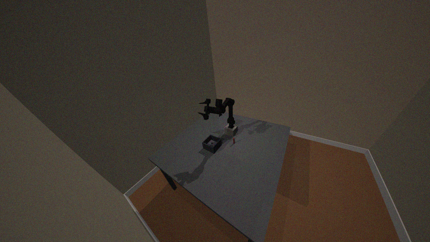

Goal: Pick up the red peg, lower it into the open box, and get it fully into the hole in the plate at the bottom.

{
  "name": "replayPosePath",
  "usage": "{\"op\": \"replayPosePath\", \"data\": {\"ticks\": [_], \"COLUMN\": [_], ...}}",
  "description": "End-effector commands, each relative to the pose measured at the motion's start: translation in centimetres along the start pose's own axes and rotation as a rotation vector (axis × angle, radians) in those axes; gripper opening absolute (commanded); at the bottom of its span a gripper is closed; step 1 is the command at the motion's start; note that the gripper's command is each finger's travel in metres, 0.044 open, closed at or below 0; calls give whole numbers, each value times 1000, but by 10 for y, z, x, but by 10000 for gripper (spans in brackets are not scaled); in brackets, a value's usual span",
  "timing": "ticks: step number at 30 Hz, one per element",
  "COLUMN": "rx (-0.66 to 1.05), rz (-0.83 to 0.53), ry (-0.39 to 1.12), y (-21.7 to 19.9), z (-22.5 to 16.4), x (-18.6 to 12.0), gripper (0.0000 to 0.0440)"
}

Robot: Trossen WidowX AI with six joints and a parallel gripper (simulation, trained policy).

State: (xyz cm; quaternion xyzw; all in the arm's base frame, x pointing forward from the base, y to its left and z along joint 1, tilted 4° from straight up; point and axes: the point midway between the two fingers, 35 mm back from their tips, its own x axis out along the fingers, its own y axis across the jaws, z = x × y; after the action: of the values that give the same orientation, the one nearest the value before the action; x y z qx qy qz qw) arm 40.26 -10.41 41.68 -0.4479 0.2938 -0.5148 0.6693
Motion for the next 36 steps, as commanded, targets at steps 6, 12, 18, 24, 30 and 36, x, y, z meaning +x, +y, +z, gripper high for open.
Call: {"op": "replayPosePath", "data": {"ticks": [6, 12, 18, 24, 30, 36], "rx": [100, 178, 251, 311, 350, 372], "rz": [73, 223, 404, 604, 805, 985], "ry": [-111, -235, -312, -330, -281, -165], "y": [28, 67, 104, 139, 172, 198], "z": [13, 22, 20, 5, -22, -58], "x": [-20, -58, -98, -138, -175, -208], "gripper": [440, 440, 440, 440, 439, 436]}}
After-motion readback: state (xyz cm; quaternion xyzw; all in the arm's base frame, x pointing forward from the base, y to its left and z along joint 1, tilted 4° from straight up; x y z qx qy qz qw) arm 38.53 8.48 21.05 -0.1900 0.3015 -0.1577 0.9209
